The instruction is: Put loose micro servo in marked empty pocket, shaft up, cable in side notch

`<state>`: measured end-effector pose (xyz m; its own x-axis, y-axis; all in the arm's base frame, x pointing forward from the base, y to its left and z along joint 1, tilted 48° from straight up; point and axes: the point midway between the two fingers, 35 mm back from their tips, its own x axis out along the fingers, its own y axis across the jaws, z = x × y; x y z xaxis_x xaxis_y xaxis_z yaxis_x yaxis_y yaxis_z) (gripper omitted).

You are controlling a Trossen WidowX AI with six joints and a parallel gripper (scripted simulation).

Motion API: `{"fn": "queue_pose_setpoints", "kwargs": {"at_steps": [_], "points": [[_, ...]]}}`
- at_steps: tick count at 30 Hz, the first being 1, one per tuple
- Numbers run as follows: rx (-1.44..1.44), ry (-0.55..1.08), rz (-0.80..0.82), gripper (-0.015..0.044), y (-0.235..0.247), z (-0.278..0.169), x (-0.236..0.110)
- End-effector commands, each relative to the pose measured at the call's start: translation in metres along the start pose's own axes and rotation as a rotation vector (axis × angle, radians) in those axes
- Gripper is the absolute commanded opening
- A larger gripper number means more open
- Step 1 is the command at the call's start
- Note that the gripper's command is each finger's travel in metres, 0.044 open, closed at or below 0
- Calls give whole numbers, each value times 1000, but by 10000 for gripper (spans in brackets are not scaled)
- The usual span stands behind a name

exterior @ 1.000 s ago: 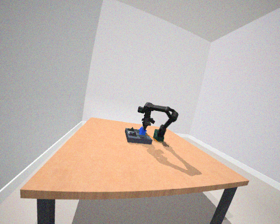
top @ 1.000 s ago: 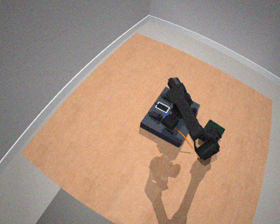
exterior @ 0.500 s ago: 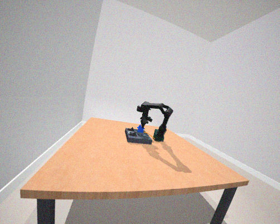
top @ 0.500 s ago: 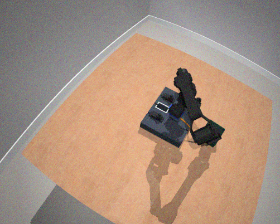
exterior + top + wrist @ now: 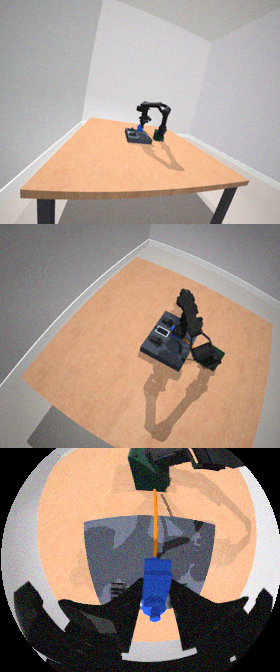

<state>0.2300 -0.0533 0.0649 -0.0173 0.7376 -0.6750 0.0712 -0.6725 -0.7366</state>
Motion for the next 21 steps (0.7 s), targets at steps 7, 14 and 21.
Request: {"fn": "queue_pose_setpoints", "kwargs": {"at_steps": [7, 14, 21], "points": [[-346, 1, 6, 0, 2, -1, -1], [-589, 0, 6, 0, 2, -1, -1], [-832, -1, 6, 0, 2, -1, -1]]}}
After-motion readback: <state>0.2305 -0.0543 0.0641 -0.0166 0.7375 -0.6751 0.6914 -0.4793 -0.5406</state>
